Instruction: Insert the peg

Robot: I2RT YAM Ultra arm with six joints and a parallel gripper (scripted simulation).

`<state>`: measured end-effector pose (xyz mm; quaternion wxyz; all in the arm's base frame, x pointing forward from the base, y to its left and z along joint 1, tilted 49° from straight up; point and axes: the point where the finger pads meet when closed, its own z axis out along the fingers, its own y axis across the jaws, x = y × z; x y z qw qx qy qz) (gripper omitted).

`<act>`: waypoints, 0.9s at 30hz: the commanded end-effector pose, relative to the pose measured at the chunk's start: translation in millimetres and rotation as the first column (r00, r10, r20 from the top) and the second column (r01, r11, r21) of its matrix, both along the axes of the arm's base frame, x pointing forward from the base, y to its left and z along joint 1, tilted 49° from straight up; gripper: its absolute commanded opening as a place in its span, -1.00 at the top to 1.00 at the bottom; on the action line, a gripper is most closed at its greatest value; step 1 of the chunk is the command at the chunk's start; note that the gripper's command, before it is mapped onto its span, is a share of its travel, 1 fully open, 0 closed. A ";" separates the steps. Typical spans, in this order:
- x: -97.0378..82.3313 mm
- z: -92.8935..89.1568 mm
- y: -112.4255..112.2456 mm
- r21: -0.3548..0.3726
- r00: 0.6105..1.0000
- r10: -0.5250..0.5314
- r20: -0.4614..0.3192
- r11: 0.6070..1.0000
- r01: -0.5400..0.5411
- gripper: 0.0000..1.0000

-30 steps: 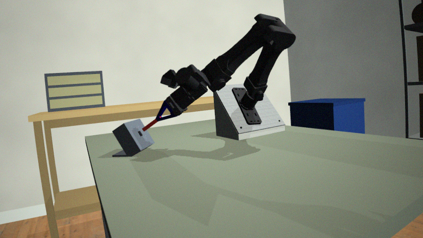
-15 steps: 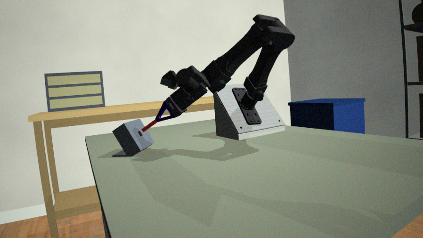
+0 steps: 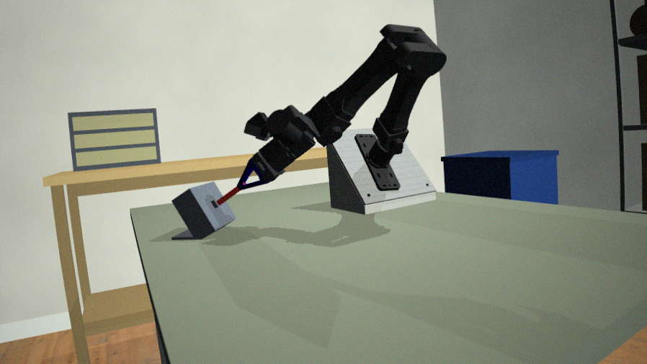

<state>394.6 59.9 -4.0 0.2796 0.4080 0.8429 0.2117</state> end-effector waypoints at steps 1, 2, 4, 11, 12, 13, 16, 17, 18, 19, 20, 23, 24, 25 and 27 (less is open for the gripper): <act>10.4 1.6 -11.8 -0.012 0.999 -0.039 0.033 0.999 0.039 1.00; 11.2 1.0 -11.7 -0.012 0.999 -0.039 0.033 0.999 0.039 1.00; 11.2 1.0 -11.7 -0.012 0.999 -0.039 0.033 0.999 0.039 1.00; -0.4 3.4 -3.0 -0.010 0.999 -0.030 0.024 0.999 0.030 1.00; -0.8 4.8 -3.5 -0.010 0.999 -0.032 0.027 0.999 0.033 1.00; -1.2 6.2 -3.9 -0.011 0.999 -0.034 0.028 0.999 0.034 1.00; -2.3 10.4 -5.3 -0.012 0.999 -0.037 0.031 0.999 0.037 1.00; -2.7 11.9 -5.8 -0.012 0.999 -0.037 0.032 0.999 0.038 1.00; -3.1 13.3 -6.3 -0.012 0.999 -0.038 0.032 0.999 0.038 1.00; -3.5 14.6 -6.8 -0.012 0.999 -0.038 0.033 0.999 0.038 1.00; -3.5 14.6 -6.8 -0.012 0.999 -0.038 0.033 0.999 0.038 1.00; -5.3 16.3 -8.1 -0.012 0.999 -0.038 0.033 0.999 0.039 1.00; -6.3 17.1 -8.8 -0.012 0.999 -0.038 0.033 0.999 0.039 1.00; -7.2 17.7 -9.5 -0.012 0.999 -0.038 0.033 0.999 0.039 1.00; -9.3 18.6 -10.9 -0.012 0.999 -0.038 0.033 0.999 0.039 1.00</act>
